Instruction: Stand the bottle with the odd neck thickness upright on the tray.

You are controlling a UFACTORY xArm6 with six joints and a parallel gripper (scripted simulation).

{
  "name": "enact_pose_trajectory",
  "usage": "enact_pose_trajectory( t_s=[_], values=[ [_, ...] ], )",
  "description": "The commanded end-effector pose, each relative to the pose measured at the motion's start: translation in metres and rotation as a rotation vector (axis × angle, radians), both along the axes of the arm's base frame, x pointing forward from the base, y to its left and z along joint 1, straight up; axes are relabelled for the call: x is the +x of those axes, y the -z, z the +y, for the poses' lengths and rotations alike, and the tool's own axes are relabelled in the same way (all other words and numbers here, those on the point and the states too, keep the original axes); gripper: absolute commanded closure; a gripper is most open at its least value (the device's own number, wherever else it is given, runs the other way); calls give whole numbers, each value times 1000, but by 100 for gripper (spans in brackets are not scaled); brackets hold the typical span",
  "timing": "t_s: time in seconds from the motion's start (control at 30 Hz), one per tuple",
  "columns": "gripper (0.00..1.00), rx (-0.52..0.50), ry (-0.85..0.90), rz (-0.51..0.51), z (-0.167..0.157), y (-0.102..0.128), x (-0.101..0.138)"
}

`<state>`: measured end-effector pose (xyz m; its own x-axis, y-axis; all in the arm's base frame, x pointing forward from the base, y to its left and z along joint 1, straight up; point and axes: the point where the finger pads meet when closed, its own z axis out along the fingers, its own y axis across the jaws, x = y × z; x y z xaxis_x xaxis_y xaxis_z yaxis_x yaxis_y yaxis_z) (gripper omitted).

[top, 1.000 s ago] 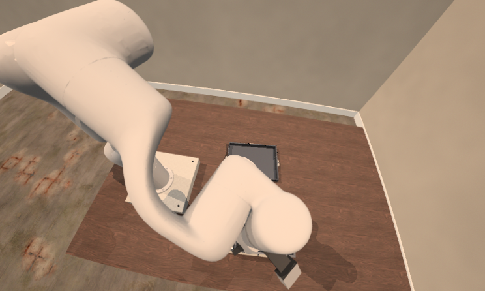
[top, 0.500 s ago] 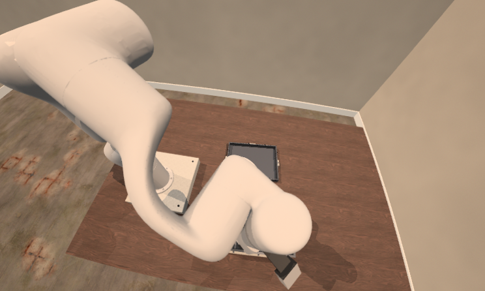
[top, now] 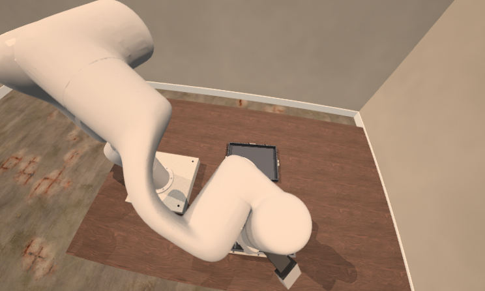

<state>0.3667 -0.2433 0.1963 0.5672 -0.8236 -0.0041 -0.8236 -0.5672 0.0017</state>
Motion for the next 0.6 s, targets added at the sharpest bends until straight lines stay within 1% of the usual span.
enact_pose_trajectory(
  t_s=[0.0,0.27,0.3,0.57],
  values=[
    [100,-3,0,-4,-1,-2,1],
    [100,-3,0,-4,-1,-2,1],
    [35,-3,0,-4,-1,-2,1],
    [35,-3,0,-4,-1,-2,1]
  ],
)
